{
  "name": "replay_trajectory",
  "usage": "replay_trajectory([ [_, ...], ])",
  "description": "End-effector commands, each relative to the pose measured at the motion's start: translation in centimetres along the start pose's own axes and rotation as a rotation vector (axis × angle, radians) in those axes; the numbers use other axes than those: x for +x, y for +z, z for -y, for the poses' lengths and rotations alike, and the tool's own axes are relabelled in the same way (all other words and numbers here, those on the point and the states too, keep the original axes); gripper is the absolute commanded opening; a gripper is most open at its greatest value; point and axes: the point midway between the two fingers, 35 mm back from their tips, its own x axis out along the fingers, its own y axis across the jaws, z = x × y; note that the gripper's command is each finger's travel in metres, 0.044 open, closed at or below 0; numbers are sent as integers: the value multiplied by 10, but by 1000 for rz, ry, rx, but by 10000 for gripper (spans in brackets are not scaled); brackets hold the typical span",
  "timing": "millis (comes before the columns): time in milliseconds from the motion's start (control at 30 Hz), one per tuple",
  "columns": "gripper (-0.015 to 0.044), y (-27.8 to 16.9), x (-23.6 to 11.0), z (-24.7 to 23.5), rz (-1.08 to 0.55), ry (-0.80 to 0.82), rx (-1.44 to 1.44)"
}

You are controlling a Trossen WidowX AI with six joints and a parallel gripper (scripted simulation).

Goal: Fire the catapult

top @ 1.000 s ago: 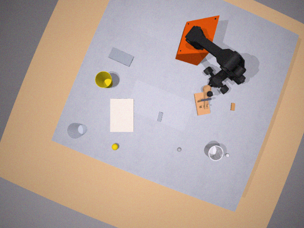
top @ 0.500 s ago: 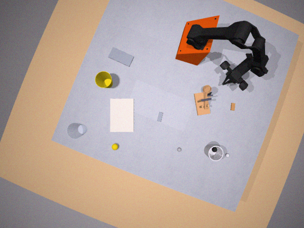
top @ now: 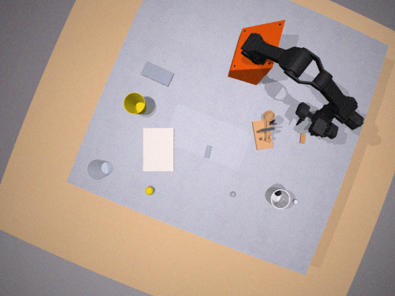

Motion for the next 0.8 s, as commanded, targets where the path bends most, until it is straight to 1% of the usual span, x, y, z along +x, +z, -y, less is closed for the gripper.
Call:
replay_trajectory([
  [0, 440, 31, 1, -18, -46, 44, -61],
  [200, 440, 95, -2, -49, -69, 153, -202],
  [367, 440, 159, 0, -62, -48, 242, -313],
  [533, 440, 225, 4, -61, 8, 307, -429],
  [700, 440, 291, 7, -51, 94, 345, -546],
  [767, 440, 307, 8, -47, 119, 349, -575],
])
